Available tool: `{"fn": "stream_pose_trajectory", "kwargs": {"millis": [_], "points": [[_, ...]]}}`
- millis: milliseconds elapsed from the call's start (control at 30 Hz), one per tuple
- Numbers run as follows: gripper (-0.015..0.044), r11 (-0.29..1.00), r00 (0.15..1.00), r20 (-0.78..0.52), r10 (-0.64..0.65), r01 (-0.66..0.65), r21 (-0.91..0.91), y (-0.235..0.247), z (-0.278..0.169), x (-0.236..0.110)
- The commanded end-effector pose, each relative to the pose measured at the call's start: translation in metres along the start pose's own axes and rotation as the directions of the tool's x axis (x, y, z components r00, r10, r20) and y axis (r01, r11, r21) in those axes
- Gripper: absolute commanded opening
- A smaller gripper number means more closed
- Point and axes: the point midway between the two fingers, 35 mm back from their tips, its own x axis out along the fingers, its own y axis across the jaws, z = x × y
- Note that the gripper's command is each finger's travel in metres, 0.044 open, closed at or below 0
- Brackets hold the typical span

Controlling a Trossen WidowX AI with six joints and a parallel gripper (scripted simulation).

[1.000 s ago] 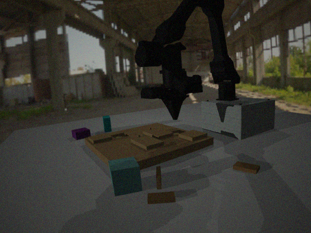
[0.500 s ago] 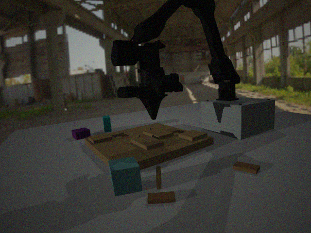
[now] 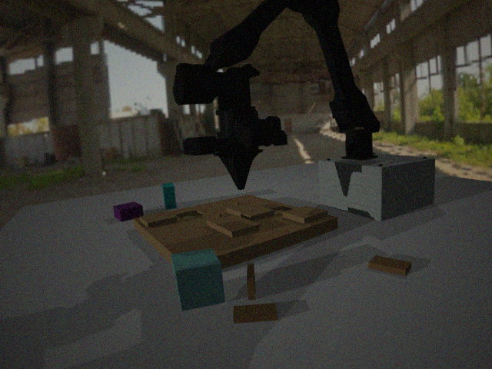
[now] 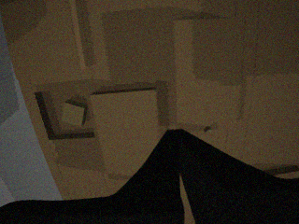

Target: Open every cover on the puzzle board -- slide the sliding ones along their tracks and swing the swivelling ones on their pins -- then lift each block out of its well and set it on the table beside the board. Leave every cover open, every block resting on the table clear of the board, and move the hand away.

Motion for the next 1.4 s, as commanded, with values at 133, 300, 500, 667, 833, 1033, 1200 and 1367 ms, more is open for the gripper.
{"fn": "stream_pose_trajectory", "kwargs": {"millis": [133,300,500,667,833,1033,1200,1367], "points": [[0.0,1.0,1.0,0.003,0.001,-0.001,-0.005,0.0,0.0,0.0],[0.0,1.0,1.0,0.003,0.001,-0.001,-0.005,0.0,0.0,0.002],[0.0,1.0,1.0,0.003,0.001,-0.001,-0.005,-0.001,0.0,0.007],[0.0,1.0,1.0,0.003,0.001,-0.001,-0.005,-0.001,0.0,0.012],[0.0,1.0,1.0,0.003,0.001,-0.001,-0.005,-0.001,0.0,0.017],[0.0,1.0,1.0,0.003,0.001,-0.001,-0.005,-0.001,0.001,0.023],[0.0,1.0,1.0,0.003,0.001,-0.001,-0.005,-0.001,0.001,0.028],[0.0,1.0,1.0,0.003,0.001,-0.001,-0.005,-0.001,0.001,0.033]]}}
